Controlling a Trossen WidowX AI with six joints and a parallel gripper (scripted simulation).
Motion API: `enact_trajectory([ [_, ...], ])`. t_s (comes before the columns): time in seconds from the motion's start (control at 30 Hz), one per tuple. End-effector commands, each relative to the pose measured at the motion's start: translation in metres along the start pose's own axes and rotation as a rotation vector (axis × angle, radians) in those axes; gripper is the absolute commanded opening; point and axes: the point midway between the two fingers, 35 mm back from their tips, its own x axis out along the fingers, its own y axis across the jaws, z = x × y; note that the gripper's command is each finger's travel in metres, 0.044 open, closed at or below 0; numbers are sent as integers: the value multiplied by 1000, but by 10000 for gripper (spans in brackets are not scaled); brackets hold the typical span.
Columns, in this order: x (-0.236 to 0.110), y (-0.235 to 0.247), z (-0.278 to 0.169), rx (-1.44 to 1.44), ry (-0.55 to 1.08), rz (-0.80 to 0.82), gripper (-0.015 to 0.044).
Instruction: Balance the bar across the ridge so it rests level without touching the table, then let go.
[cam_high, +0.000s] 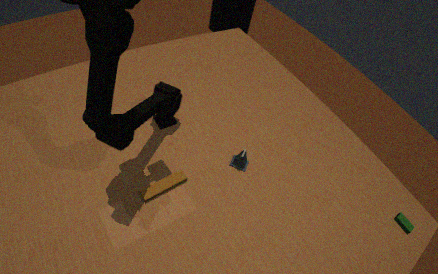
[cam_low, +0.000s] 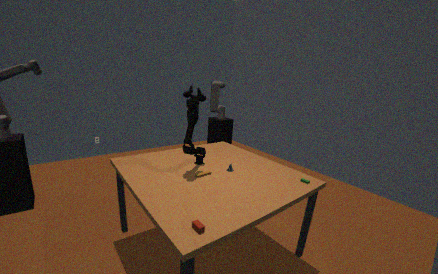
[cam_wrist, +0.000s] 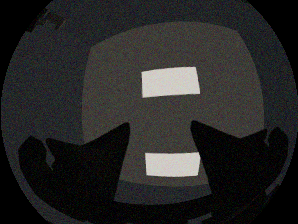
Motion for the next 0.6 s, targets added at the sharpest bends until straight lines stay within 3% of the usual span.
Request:
enact_trajectory([
  [0.0, 12, 25, 15, 48, -9, 96, 315],
  [0.57, 27, 115, 46, 225, 67, 430, 315],
])
